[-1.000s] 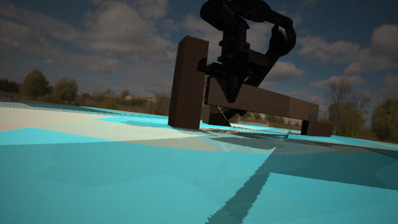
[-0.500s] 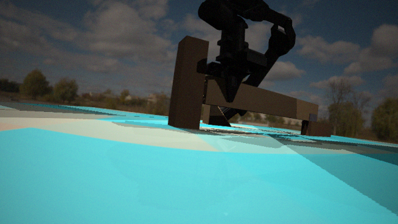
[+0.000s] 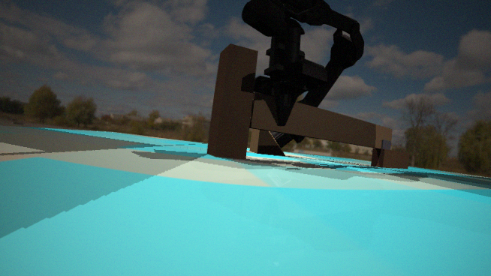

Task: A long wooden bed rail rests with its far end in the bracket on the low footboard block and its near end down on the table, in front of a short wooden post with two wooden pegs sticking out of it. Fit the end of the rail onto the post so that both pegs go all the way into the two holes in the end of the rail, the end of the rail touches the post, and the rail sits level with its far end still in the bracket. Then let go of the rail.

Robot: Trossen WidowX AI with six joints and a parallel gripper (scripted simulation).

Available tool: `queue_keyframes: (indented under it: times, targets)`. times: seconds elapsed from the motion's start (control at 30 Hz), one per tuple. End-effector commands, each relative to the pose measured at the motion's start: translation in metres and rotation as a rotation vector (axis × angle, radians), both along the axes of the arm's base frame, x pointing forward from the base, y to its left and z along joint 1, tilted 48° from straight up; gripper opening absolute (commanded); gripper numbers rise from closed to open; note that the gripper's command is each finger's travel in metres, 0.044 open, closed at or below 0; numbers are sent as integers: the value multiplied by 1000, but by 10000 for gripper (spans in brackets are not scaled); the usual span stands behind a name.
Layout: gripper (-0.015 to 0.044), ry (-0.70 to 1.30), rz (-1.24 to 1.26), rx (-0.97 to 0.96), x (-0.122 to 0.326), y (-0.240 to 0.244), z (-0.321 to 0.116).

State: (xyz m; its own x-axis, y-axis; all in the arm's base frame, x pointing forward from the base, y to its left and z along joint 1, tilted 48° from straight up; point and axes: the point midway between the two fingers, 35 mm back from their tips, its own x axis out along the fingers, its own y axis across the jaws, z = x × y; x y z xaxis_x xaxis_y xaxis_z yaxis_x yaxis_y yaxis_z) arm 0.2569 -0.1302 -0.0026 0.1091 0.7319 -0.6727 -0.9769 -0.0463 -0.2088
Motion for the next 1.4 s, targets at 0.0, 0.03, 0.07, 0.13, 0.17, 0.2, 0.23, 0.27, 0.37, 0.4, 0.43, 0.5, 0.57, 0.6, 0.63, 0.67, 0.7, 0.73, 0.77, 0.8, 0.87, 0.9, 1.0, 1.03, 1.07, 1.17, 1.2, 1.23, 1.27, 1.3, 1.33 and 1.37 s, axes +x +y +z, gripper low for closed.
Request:
queue_keyframes:
  times: [0.0,0.03,0.07,0.13,0.17,0.2,0.23,0.27,0.37,0.4,0.43,0.5,0.57,0.6,0.63,0.67,0.7,0.73,0.77,0.8,0.87,0.9,1.0,1.03,1.07,1.17,1.2,1.23,1.27,1.3,1.33,1.37]
  targets:
    - [0,-5,-3,-5,1,-3,-1]
    - [0,-5,-3,-5,1,-4,-1]
    - [0,-5,-3,-5,1,-4,-1]
    - [0,-5,-3,-5,1,-4,-1]
    - [0,-5,-3,-5,1,-4,-2]
    - [0,-5,-3,-5,1,-5,-2]
    - [0,-5,-3,-5,1,-5,-2]
    - [0,-5,-3,-5,1,-5,-2]
    - [0,-5,-3,-5,1,-6,-3]
    - [0,-5,-3,-5,1,-6,-3]
    - [0,-5,-3,-5,1,-6,-3]
    - [0,-5,-3,-5,2,-7,-4]
    - [0,-5,-3,-5,2,-7,-4]
    - [0,-5,-3,-5,2,-7,-4]
    - [0,-5,-3,-5,2,-7,-4]
    - [0,-5,-3,-5,2,-8,-5]
    - [0,-5,-3,-5,2,-8,-5]
    - [0,-5,-3,-5,2,-8,-5]
    - [0,-5,-3,-5,2,-8,-5]
    - [0,-5,-3,-5,2,-8,-5]
    - [0,-5,-3,-5,2,-9,-6]
    - [0,-5,-3,-5,2,-9,-6]
    - [0,-5,-3,-5,2,-9,-7]
    - [0,-5,-3,-5,2,-10,-7]
    - [0,-5,-3,-5,2,-10,-7]
    - [0,-5,-3,-5,3,-10,-8]
    - [26,0,0,-1,2,-7,-7]
    - [53,0,0,-1,2,-7,-7]
    - [79,0,0,-1,2,-7,-7]
    - [105,0,0,-1,2,-7,-7]
    - [131,0,0,-1,2,-7,-7]
    - [157,0,0,-1,2,-7,-7]
